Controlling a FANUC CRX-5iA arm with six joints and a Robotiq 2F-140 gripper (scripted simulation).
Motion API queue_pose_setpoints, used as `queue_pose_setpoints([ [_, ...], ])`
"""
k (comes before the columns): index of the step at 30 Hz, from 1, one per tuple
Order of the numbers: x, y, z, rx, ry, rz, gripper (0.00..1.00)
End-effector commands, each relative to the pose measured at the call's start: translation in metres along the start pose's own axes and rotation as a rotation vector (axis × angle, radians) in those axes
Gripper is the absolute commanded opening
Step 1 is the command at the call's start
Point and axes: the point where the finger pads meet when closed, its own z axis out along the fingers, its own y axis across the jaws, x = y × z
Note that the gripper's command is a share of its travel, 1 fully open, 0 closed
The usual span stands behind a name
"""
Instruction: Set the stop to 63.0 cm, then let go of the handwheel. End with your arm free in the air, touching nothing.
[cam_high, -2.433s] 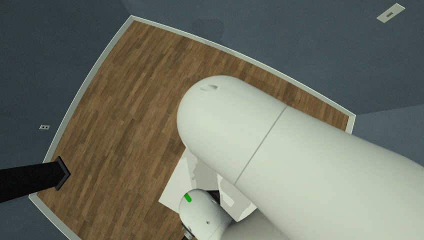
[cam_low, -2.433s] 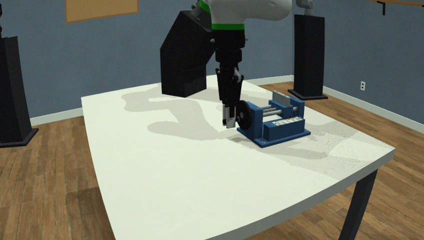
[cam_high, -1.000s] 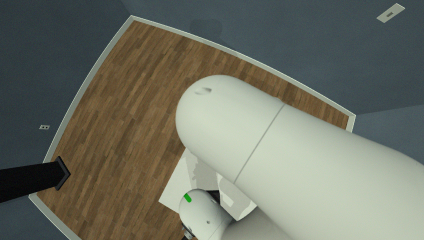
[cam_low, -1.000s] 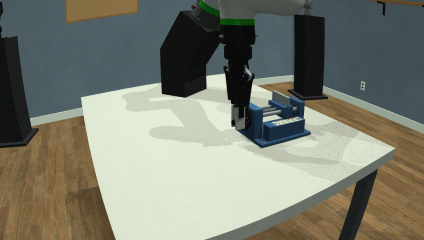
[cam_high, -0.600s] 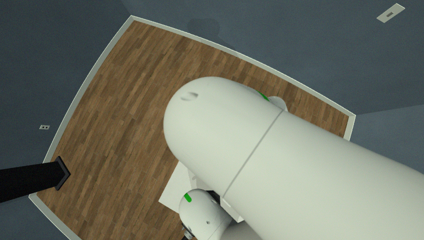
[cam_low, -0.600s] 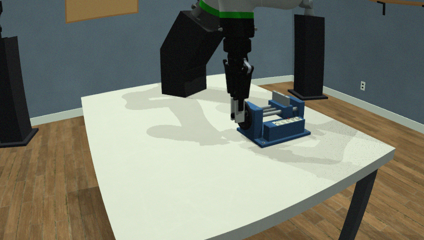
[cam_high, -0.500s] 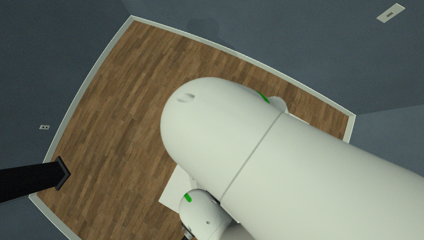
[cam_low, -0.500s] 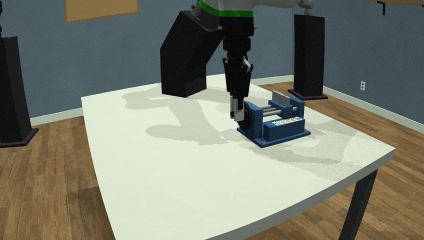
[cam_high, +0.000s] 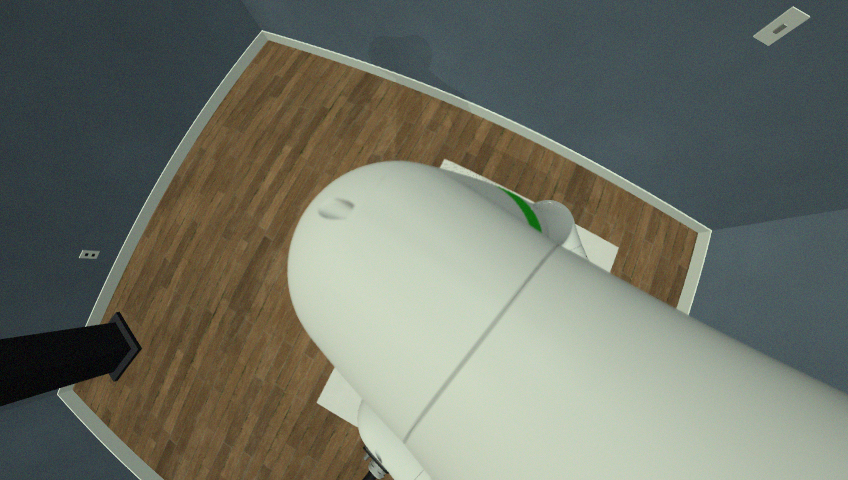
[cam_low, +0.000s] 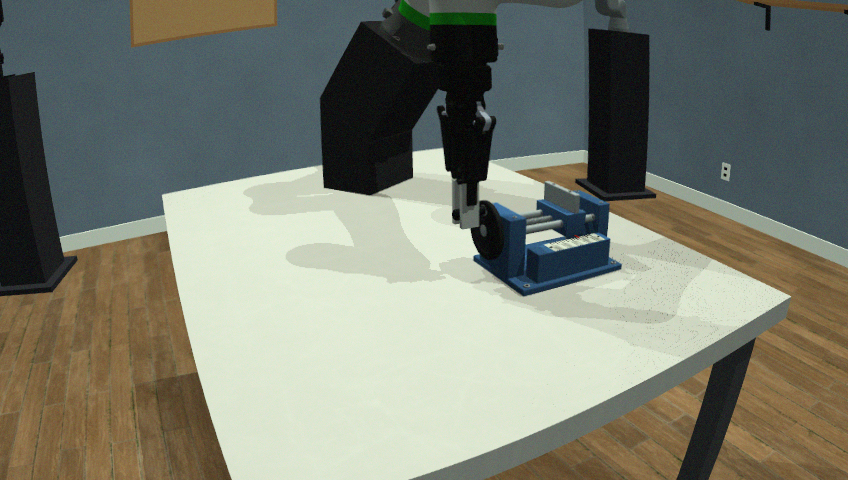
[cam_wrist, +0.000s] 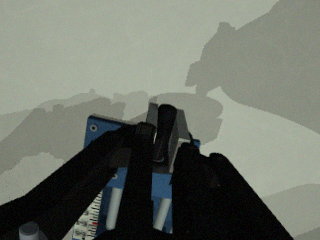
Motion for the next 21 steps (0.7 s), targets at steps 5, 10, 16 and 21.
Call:
queue_pose_setpoints([
  [5,0.000,0.019,0.007,0.000,0.000,0.000,0.04],
  [10,0.000,0.027,0.018,0.000,0.000,0.000,0.04],
  [16,0.000,0.030,0.026,0.000,0.000,0.000,0.04],
  [21,0.000,0.030,0.035,0.000,0.000,0.000,0.04],
])
